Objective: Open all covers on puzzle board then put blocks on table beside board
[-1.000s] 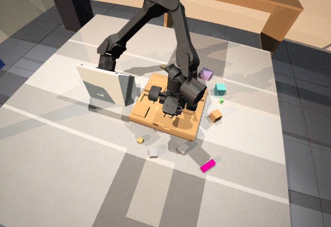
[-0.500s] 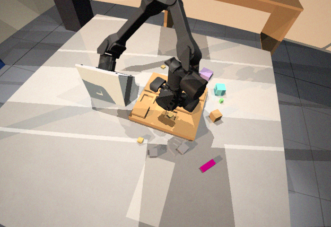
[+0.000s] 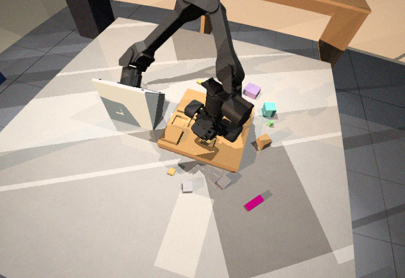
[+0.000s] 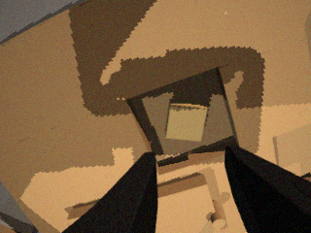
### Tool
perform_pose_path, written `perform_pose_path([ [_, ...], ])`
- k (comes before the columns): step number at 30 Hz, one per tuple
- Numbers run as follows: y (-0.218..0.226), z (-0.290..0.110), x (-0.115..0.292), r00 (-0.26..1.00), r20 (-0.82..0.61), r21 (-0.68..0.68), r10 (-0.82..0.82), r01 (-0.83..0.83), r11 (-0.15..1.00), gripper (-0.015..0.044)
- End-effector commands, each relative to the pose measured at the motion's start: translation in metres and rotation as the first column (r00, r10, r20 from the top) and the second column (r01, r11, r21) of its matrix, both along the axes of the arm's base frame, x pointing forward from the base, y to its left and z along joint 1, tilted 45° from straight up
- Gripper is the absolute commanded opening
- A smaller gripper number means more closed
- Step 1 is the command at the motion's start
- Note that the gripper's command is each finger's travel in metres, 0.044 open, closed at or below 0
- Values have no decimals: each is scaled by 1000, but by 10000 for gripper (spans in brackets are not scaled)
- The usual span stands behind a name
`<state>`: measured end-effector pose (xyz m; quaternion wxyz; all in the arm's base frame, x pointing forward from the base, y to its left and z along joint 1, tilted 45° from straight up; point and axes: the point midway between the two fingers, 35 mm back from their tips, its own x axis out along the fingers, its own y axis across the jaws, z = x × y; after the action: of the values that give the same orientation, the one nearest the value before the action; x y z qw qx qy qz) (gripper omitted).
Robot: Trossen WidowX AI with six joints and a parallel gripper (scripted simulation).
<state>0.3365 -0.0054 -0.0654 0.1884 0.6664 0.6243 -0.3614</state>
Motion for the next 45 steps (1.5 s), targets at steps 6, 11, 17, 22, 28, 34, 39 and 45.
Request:
perform_pose_path([
  [6,6,-6,-3,1000,-11,7,-4,4,1000,144],
  [11,6,-6,-3,1000,-11,7,-4,4,1000,144],
  [17,6,-6,-3,1000,-11,7,-4,4,1000,144],
  [22,6,-6,-3,1000,-11,7,-4,4,1000,144],
  [28,7,-7,-3,1000,-11,7,-4,4,1000,144],
  [34,11,-11,-3,1000,-11,7,-4,4,1000,144],
  [39,15,-14,-3,1000,-11,7,-4,4,1000,144],
  [45,20,-18,-4,1000,-11,8,-4,4,1000,144],
])
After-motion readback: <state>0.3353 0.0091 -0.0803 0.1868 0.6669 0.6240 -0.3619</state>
